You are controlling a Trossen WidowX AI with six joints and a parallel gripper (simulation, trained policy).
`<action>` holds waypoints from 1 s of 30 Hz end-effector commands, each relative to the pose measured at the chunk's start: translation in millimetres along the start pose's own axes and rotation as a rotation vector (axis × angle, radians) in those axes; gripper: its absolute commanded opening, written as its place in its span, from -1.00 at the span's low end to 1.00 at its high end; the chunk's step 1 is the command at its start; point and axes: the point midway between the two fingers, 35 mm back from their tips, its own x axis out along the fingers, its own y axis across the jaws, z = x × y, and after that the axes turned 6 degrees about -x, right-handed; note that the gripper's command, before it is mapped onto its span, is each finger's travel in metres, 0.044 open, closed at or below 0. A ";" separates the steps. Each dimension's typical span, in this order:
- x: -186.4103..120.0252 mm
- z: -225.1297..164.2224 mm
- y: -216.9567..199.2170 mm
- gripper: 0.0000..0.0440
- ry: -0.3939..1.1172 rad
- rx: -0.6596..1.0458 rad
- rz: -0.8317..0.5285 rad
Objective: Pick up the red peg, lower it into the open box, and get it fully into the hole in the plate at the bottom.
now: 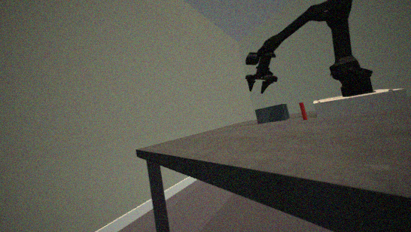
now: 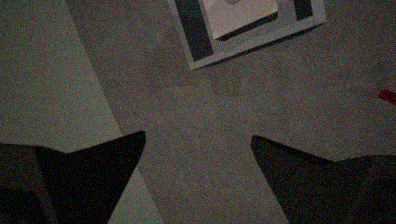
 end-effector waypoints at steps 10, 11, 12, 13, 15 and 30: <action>-21.1 -23.6 -77.5 0.97 -0.075 -0.417 -0.198; -22.4 -24.2 -83.4 0.98 -0.080 -0.448 -0.214; -23.5 -24.6 -89.3 0.99 -0.084 -0.479 -0.230; -24.6 -24.8 -95.2 0.99 -0.089 -0.510 -0.246; -26.2 -24.7 -107.0 1.00 -0.098 -0.571 -0.280; -11.1 -8.4 -182.3 1.00 -0.137 -0.938 -0.491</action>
